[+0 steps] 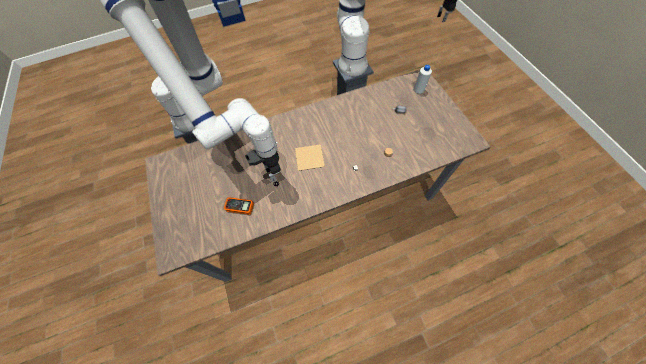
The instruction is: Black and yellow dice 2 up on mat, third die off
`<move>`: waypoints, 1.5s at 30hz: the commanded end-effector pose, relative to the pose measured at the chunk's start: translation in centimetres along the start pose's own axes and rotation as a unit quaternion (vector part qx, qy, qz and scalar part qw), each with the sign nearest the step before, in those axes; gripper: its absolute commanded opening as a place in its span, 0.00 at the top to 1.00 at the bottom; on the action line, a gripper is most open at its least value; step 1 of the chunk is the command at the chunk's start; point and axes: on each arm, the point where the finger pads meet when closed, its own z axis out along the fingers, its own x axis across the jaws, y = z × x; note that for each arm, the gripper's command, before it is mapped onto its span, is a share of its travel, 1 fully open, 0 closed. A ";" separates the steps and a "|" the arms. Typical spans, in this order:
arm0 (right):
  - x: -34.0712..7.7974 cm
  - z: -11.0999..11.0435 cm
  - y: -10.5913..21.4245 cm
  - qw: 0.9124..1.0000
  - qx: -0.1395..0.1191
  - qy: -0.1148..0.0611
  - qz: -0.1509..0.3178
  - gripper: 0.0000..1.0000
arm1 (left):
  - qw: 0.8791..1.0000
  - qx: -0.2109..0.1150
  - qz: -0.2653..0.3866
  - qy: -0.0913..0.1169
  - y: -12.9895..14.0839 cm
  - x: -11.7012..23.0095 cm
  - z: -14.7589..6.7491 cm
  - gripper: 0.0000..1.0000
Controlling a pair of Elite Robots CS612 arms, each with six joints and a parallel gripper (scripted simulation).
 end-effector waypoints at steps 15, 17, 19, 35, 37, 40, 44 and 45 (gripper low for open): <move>0.0 1.7 0.5 0.966 0.001 -0.002 0.260 0.00 | 1.000 -0.001 0.000 0.000 0.1 0.0 -0.1 0.00; 0.0 1.8 0.5 0.961 0.001 -0.002 0.277 0.00 | 1.000 -0.001 0.000 0.000 0.1 0.0 -0.1 0.00; 0.0 1.9 0.6 0.959 0.001 -0.002 0.284 0.00 | 1.000 -0.001 0.000 0.000 0.1 0.0 -0.1 0.00; 0.0 2.1 0.7 0.950 0.001 -0.002 0.311 0.30 | 1.000 -0.001 0.000 0.000 0.1 0.0 -0.1 0.00; 0.0 2.1 0.7 0.950 0.001 -0.002 0.311 0.30 | 1.000 -0.001 0.000 0.000 0.1 0.0 -0.1 0.00; 0.0 2.1 0.7 0.950 0.001 -0.002 0.311 0.30 | 1.000 -0.001 0.000 0.000 0.1 0.0 -0.1 0.00; 0.0 2.1 0.7 0.950 0.001 -0.002 0.311 0.30 | 1.000 -0.001 0.000 0.000 0.1 0.0 -0.1 0.00; 0.0 2.1 0.7 0.950 0.001 -0.002 0.311 0.30 | 1.000 -0.001 0.000 0.000 0.1 0.0 -0.1 0.00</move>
